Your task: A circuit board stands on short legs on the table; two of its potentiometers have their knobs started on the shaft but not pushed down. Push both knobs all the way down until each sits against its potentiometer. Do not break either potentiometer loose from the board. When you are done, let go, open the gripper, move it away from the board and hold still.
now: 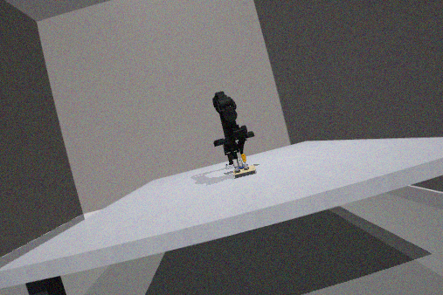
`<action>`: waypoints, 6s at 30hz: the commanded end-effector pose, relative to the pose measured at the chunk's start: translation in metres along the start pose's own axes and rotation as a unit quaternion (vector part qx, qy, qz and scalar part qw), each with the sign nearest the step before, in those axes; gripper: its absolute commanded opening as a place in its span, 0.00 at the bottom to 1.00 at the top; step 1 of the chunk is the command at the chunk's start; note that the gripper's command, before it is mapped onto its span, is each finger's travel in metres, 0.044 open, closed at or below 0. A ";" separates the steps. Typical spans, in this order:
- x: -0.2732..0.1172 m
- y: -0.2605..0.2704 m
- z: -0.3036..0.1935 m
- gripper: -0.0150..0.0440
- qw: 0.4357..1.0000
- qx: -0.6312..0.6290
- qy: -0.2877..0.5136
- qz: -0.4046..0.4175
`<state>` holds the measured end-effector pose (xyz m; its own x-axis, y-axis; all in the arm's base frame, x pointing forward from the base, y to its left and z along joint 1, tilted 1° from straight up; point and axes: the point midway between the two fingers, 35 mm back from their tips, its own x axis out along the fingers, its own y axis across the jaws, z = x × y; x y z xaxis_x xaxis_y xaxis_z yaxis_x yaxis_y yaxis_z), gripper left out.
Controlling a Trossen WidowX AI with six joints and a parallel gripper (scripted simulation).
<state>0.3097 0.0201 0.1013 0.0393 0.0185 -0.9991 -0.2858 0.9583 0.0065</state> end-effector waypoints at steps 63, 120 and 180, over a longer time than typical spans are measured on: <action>-0.031 0.001 0.062 0.25 0.724 0.690 0.001 -0.003; -0.011 0.001 0.062 0.25 0.724 0.690 0.001 -0.003; 0.014 0.001 0.062 0.25 0.724 0.690 0.001 -0.003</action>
<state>0.3680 0.0388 0.0975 0.0439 0.0186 -0.9989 0.9411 0.3347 0.0476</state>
